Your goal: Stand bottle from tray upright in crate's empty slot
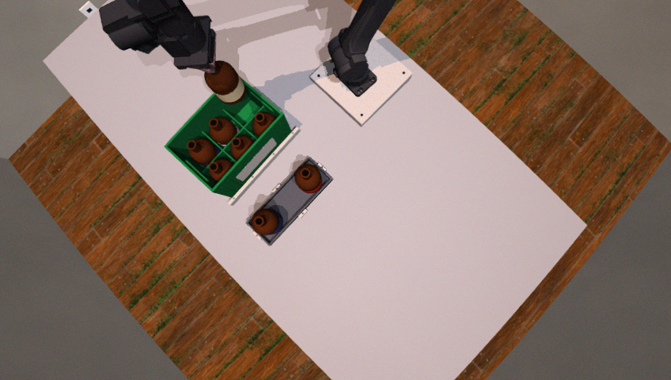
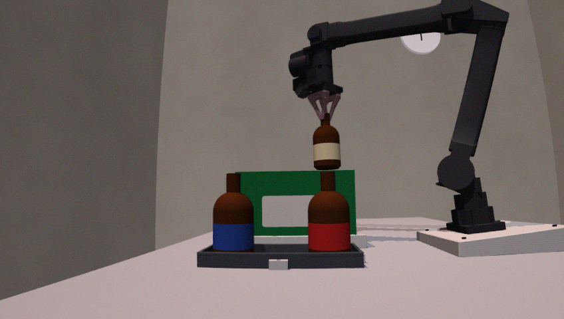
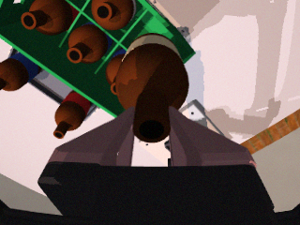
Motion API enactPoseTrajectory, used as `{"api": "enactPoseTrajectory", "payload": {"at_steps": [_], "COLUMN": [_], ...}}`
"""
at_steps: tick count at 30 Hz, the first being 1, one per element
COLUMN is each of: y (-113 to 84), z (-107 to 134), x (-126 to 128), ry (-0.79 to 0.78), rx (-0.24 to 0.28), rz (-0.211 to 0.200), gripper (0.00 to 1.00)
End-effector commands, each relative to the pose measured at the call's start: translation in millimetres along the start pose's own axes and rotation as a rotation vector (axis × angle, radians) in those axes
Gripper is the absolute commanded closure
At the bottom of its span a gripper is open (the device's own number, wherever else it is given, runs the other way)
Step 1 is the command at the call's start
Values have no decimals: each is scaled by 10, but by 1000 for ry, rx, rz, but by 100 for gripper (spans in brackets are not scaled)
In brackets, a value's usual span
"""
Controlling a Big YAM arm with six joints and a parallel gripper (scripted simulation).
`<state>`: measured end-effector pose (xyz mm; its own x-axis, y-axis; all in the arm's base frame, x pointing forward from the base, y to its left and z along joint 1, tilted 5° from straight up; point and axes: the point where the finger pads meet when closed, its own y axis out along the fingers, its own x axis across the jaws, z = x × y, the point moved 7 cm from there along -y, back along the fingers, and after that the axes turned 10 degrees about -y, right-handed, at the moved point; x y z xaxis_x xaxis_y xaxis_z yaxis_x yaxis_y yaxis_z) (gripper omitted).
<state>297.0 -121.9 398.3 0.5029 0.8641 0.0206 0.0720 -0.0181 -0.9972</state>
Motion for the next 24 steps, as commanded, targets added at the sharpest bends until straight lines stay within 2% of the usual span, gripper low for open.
{"api": "enactPoseTrajectory", "payload": {"at_steps": [1,15,24], "y": [-210,-202,-105], "z": [19,19,18], "x": [-30,-28,-11], "ry": [-4,-4,-4], "rx": [-57,-56,-47], "rz": [-11,-11,-11], "gripper": [100,100,100]}}
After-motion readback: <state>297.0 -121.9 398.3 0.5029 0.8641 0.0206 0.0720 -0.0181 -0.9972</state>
